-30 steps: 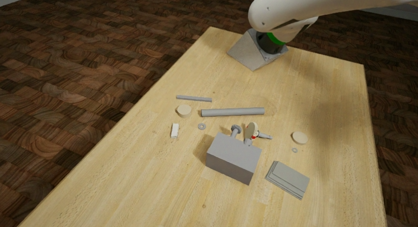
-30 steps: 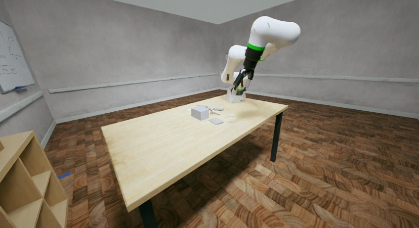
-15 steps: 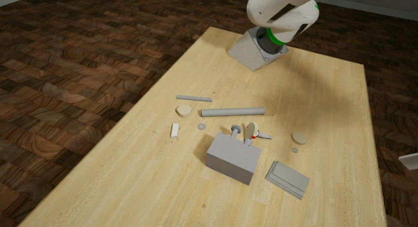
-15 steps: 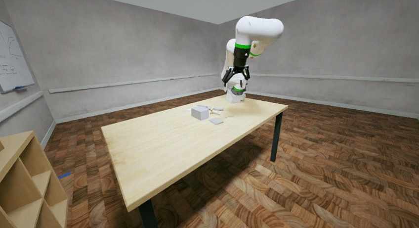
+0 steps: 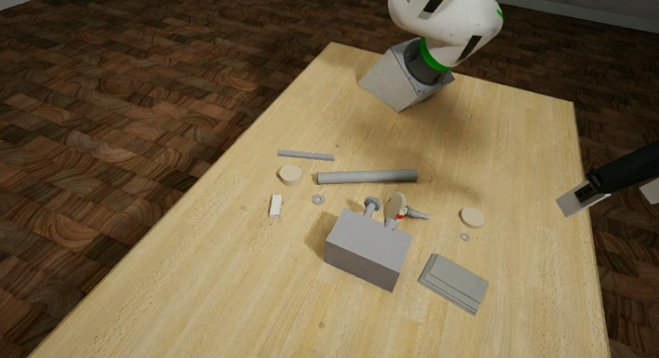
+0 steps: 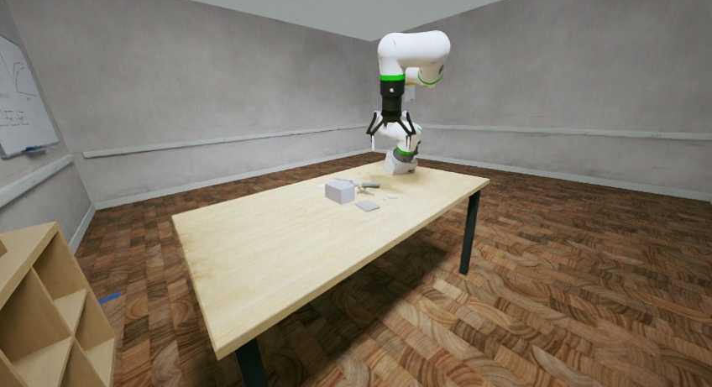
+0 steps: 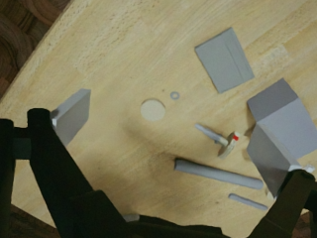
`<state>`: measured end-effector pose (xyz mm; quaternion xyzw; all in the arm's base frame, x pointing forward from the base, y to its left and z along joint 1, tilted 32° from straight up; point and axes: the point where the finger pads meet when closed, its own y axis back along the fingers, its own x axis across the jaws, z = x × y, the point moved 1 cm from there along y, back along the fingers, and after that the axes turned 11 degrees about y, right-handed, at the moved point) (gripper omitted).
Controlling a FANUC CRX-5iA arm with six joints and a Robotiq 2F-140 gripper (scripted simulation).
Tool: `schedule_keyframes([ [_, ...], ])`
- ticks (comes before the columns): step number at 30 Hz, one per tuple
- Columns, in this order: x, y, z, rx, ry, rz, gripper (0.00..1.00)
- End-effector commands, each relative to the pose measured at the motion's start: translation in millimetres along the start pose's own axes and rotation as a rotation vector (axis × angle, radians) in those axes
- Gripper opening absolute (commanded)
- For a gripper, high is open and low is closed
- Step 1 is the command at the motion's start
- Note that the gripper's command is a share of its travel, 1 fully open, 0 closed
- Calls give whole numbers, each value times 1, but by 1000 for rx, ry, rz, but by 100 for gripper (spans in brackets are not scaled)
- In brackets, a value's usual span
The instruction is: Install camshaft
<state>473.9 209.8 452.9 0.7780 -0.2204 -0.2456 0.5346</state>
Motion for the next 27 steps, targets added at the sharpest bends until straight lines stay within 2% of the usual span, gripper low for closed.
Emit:
schedule_keyframes([
  [1,9,-7,27,105,-259,-23,100],
  [3,9,-7,27,122,-302,-27,100],
  [4,11,-12,40,136,-382,-47,100],
  [6,11,-12,40,161,-446,-55,100],
  [7,13,-18,53,169,-509,-75,100],
  [10,13,-18,53,201,-595,-87,100],
  [11,15,-25,66,217,-682,-112,100],
  [12,15,-25,67,232,-724,-119,100],
  [14,15,-25,67,232,-724,-119,100],
  [15,17,-32,80,263,-852,-153,100],
  [17,17,-32,80,283,-904,-163,100],
  [18,18,-39,93,291,-969,-188,100],
  [21,18,-40,93,323,-1060,-207,100],
  [22,20,-48,106,338,-1142,-237,100],
  [25,20,-48,106,364,-1217,-255,100],
  [26,22,-56,119,385,-1313,-292,100],
  [27,22,-56,119,399,-1354,-302,100],
])
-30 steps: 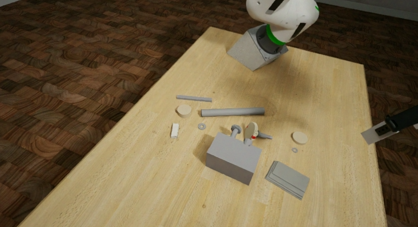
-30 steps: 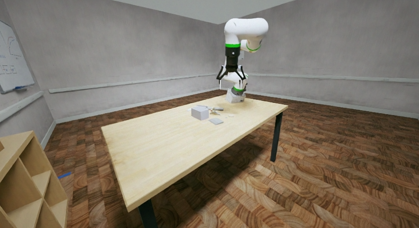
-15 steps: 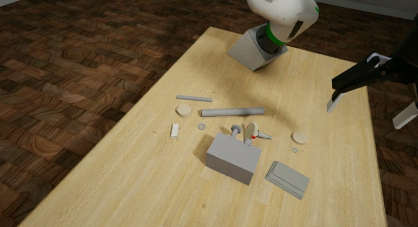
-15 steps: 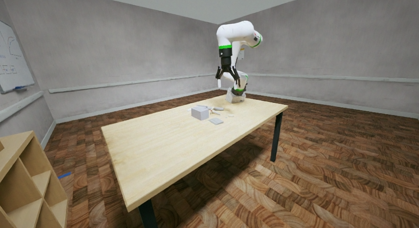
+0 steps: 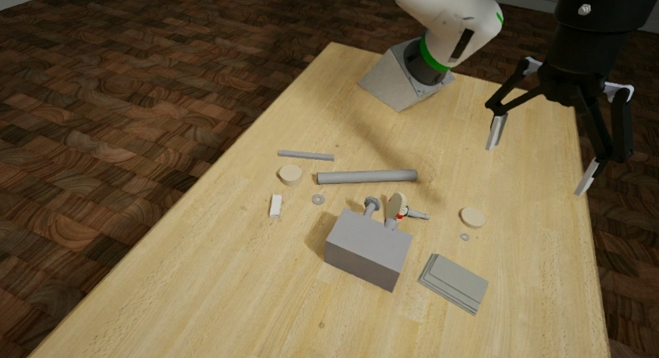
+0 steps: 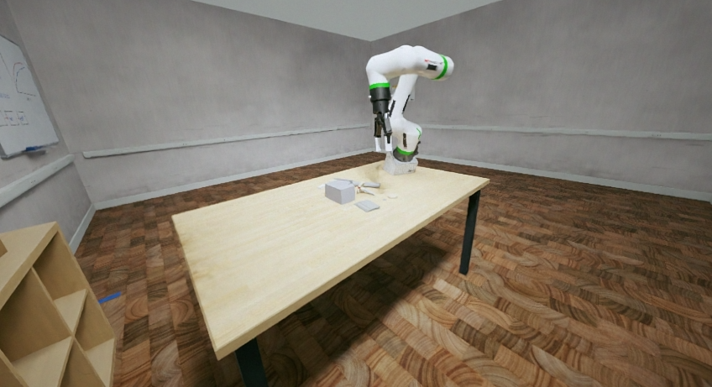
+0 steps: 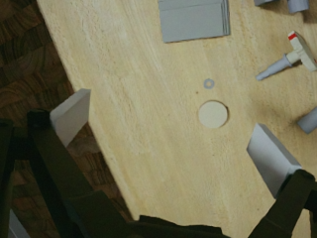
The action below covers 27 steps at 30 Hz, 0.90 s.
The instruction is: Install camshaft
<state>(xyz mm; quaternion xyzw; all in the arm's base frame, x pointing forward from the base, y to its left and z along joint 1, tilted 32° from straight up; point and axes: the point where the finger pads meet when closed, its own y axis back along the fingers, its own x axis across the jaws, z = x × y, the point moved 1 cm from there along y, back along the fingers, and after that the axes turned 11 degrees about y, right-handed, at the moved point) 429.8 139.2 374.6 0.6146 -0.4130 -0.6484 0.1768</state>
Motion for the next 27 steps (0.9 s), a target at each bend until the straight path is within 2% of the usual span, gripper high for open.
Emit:
schedule_keyframes([
  [1,19,-2,6,79,-233,-67,100],
  [2,33,-6,9,84,-302,-90,100],
  [4,33,-6,9,84,-302,-90,100],
  [5,33,-6,10,109,-390,-116,100],
  [6,33,-6,10,109,-390,-116,100],
  [7,48,-10,13,125,-503,-154,100],
  [10,48,-10,13,137,-543,-167,100],
  [11,63,-14,16,154,-664,-211,100],
  [13,63,-14,16,162,-691,-221,100],
  [14,78,-18,18,172,-785,-258,100],
  [17,78,-18,19,184,-834,-275,100],
  [18,93,-22,21,200,-954,-325,100],
  [21,93,-22,21,204,-970,-331,100],
  [22,108,-26,23,222,-1099,-387,100],
  [24,108,-26,23,222,-1099,-387,100],
  [25,123,-30,24,236,-1218,-443,100],
  [27,123,-30,24,236,-1218,-443,100],
])
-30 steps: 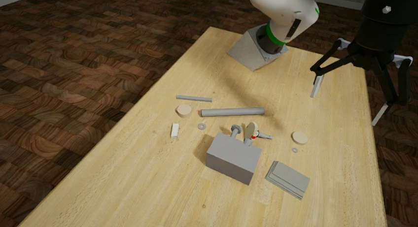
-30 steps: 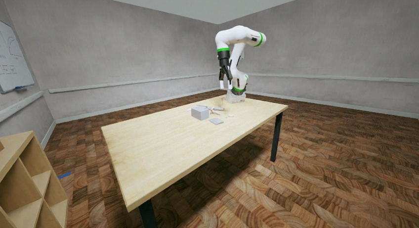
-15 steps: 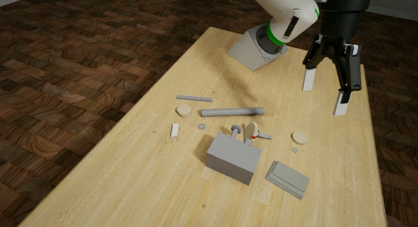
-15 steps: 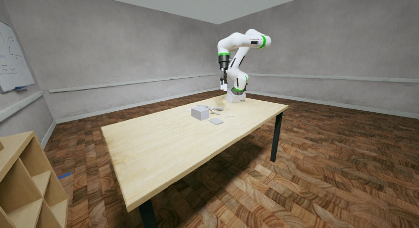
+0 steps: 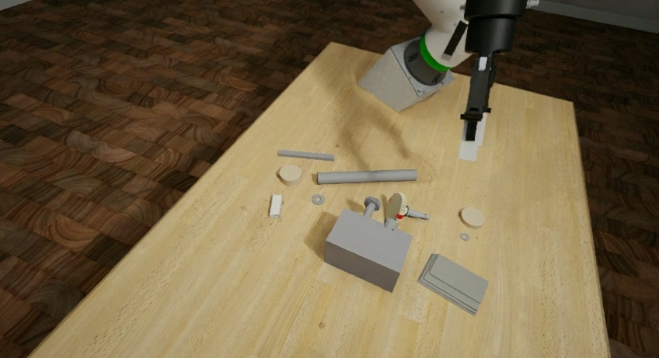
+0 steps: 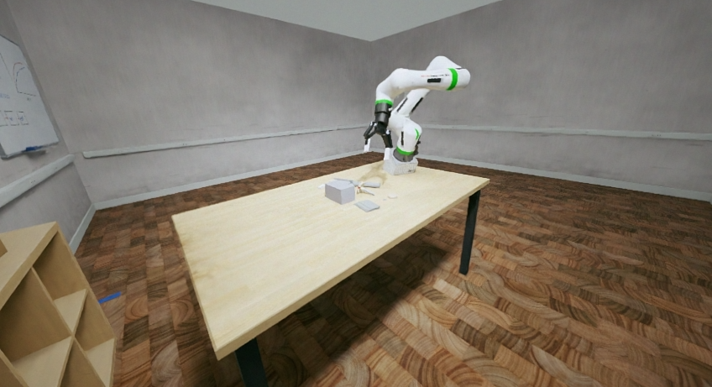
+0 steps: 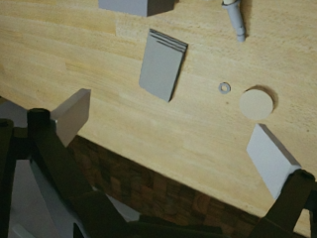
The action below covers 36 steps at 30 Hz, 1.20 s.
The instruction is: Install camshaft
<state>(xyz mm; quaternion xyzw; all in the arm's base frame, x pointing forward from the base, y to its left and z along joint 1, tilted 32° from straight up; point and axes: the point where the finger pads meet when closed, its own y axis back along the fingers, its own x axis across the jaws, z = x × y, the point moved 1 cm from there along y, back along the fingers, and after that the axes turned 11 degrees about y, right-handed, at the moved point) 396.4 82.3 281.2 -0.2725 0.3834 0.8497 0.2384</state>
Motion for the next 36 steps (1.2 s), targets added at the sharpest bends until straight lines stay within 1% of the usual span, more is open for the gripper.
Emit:
schedule_keyframes([
  [1,17,1,-24,39,-247,-112,100],
  [3,17,1,-24,39,-247,-112,100],
  [4,25,1,-35,44,-351,-156,100],
  [6,25,1,-35,44,-351,-156,100],
  [7,33,1,-46,46,-446,-198,100],
  [11,33,1,-46,46,-446,-198,100],
  [13,46,0,-65,46,-603,-271,100],
  [15,46,0,-65,46,-603,-271,100],
  [16,52,1,-73,44,-667,-301,100],
  [17,52,1,-73,44,-667,-301,100],
  [18,57,1,-80,42,-720,-326,100],
  [19,57,1,-80,42,-720,-326,100],
  [20,61,1,-85,40,-763,-348,100],
  [21,61,1,-85,40,-763,-348,100],
  [22,64,1,-90,39,-797,-365,100],
  [23,64,1,-90,39,-797,-365,100],
  [26,69,1,-97,35,-852,-392,100],
  [36,70,1,-99,34,-860,-397,100],
])
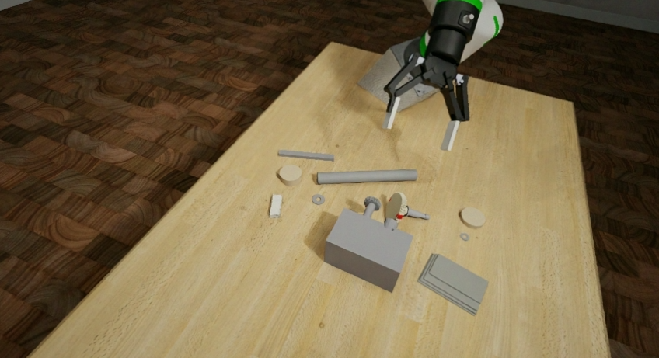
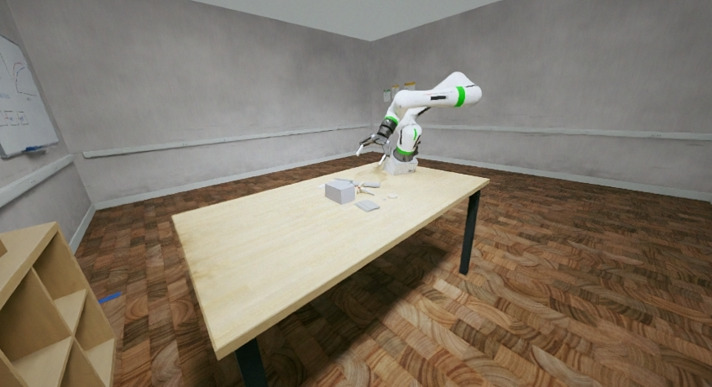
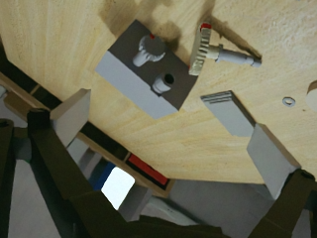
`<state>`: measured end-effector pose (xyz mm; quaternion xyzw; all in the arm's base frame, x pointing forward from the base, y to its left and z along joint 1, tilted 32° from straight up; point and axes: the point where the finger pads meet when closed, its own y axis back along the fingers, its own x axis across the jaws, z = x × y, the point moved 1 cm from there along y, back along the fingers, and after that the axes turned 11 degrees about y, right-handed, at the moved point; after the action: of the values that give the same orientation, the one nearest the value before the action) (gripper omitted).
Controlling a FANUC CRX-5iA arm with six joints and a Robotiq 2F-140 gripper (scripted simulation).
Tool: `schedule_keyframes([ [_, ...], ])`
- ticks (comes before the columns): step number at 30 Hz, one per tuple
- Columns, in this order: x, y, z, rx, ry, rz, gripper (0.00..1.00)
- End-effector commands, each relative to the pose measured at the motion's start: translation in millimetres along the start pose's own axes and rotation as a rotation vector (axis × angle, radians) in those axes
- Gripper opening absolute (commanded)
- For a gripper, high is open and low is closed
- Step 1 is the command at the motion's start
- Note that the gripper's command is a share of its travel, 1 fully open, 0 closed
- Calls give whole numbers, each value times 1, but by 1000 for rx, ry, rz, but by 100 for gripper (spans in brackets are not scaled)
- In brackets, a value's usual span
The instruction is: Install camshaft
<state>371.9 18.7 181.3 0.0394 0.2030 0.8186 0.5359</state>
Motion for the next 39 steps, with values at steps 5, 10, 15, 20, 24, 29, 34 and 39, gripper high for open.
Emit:
schedule_keyframes([
  [5,0,0,0,4,-1,-4,100],
  [10,0,0,0,4,-1,-4,100],
  [15,1,-2,-2,4,-1,-4,100],
  [20,6,-10,-10,4,-1,-4,100],
  [24,12,-20,-17,4,-1,-4,100],
  [29,19,-30,-26,5,-1,-4,100],
  [34,35,-48,-40,7,-1,-5,100],
  [39,38,-52,-43,8,-1,-4,100],
])
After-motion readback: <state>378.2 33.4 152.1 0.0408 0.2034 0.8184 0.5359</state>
